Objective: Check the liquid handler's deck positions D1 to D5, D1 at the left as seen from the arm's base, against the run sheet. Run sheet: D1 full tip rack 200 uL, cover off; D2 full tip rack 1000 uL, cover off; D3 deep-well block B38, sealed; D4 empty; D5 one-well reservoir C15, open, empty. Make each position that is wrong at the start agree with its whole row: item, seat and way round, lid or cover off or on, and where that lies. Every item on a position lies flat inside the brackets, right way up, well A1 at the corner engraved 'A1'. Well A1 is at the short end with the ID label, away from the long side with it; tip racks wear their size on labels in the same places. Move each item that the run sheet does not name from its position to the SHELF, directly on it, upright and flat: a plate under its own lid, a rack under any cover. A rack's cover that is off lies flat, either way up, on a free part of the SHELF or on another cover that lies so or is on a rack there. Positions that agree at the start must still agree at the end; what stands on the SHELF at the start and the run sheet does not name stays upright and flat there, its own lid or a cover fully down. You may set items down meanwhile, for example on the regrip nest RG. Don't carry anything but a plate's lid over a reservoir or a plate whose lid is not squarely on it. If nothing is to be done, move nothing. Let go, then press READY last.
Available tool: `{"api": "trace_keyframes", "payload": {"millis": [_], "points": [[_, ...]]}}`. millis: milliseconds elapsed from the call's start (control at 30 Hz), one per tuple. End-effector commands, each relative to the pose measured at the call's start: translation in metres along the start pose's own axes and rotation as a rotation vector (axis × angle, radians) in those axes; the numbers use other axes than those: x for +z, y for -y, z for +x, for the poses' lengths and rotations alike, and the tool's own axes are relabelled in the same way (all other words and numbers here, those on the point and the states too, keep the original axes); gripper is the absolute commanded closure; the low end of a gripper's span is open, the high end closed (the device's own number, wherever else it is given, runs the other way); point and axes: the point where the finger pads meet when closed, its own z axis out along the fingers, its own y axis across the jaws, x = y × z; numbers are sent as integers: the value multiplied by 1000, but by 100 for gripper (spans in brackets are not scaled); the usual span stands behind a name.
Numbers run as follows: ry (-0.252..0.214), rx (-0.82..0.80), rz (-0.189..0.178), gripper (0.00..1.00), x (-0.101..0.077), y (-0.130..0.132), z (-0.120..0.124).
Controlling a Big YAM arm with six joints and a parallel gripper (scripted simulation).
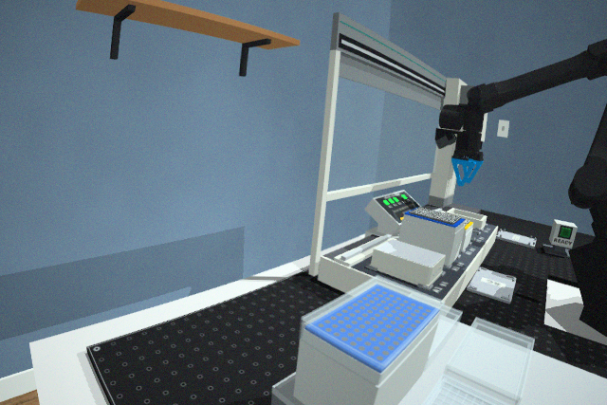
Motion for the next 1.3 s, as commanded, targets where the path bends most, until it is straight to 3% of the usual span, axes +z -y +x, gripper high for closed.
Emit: {"api": "trace_keyframes", "payload": {"millis": [0, 100, 133, 167, 333, 367, 567, 833, 1067, 1267], "points": [[30, 19, 2, 0, -11, 4, -12], [30, 19, 2, 0, -11, 4, -12], [-6, 1, -2, 0, -2, -9, -3], [-13, -3, -1, 0, 0, -15, 1], [-13, -4, -1, 0, 0, -30, 1], [10, 8, -3, 0, -7, -32, -10], [-10, -4, 0, 0, -1, -65, 0], [28, 20, -12, 0, -14, -103, -19], [27, 20, -14, 0, -14, -128, -19], [22, 21, -11, 0, -9, -124, -12]]}}
